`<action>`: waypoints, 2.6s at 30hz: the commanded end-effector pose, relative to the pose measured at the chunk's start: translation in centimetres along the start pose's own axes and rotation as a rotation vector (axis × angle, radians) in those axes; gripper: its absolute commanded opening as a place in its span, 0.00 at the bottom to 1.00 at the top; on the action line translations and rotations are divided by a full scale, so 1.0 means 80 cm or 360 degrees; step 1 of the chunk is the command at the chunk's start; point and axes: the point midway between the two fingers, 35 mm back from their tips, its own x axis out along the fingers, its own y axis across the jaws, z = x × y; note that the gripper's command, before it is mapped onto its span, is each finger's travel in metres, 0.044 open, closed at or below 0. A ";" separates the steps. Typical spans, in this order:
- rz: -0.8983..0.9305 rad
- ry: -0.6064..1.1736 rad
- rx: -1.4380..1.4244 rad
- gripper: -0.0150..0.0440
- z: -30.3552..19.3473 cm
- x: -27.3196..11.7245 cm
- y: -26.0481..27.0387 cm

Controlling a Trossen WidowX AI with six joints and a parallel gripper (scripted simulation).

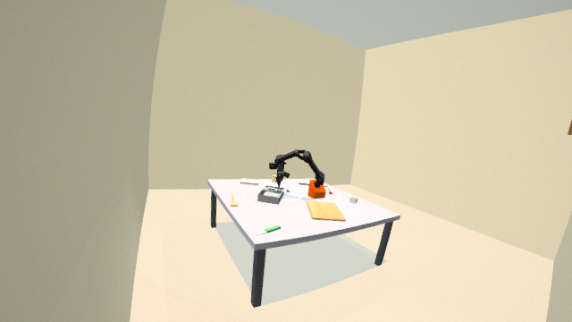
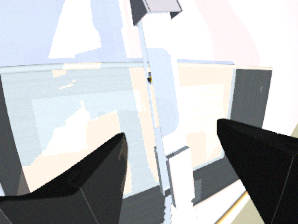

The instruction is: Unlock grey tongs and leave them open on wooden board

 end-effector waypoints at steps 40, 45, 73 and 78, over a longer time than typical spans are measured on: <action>-0.0011 0.0005 -0.0001 0.69 0.000 0.086 -0.003; -0.0003 -0.0001 0.0002 0.61 0.000 0.089 0.000; -0.0011 0.0002 -0.0003 0.00 0.000 0.004 -0.047; -0.0011 0.0002 -0.0003 0.00 0.000 0.004 -0.047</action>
